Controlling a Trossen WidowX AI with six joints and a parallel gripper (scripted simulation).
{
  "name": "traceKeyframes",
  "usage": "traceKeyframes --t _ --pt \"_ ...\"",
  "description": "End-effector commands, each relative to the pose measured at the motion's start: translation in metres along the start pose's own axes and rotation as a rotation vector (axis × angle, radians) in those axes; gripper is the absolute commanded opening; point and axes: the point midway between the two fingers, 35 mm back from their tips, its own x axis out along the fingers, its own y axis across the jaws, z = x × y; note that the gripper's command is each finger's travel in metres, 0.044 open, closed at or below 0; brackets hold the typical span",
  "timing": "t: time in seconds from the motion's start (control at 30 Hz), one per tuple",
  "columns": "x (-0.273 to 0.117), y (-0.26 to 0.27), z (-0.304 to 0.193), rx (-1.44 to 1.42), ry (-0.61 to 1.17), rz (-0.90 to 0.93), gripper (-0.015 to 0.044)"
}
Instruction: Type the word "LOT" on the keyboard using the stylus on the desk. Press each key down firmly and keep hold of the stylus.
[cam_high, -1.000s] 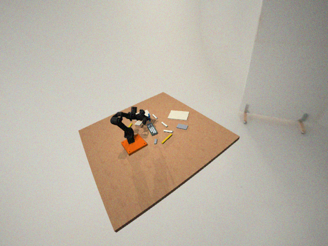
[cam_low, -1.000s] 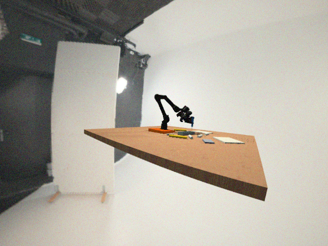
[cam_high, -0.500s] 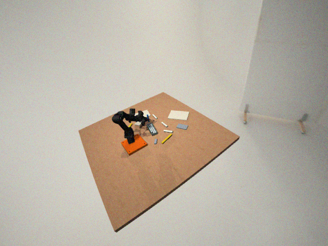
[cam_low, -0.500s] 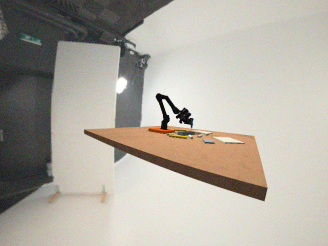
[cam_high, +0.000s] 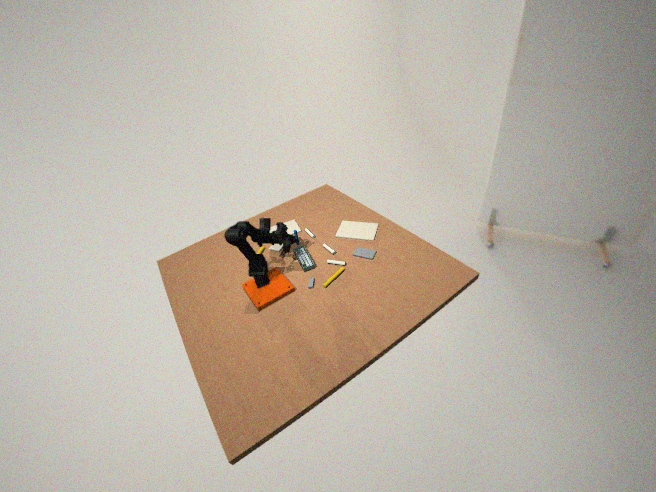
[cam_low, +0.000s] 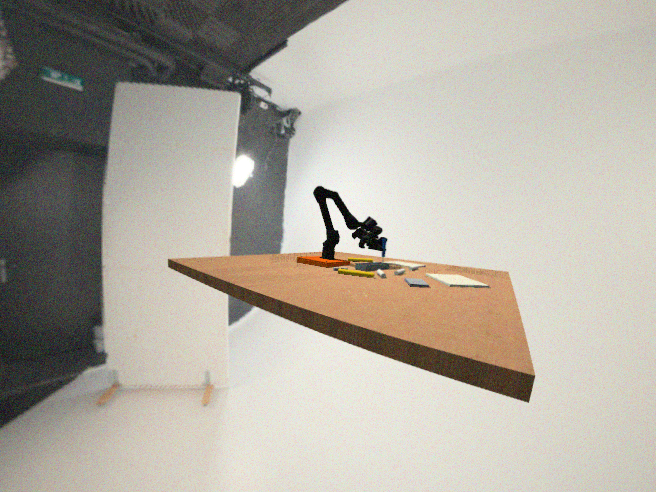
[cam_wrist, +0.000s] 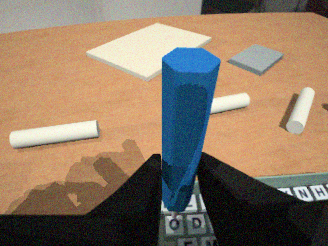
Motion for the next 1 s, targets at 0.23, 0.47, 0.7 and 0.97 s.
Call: traceKeyframes --t 0.23,0.47,0.7,0.97 --pt "0.003 0.000 -0.005 0.000 -0.001 -0.005 0.0081" --pt "0.004 0.000 -0.009 0.000 -0.001 -0.005 0.0081" --pt "0.005 0.000 -0.010 0.000 -0.001 -0.005 0.0081" --pt "0.007 0.000 -0.014 0.000 -0.001 -0.005 0.0081"
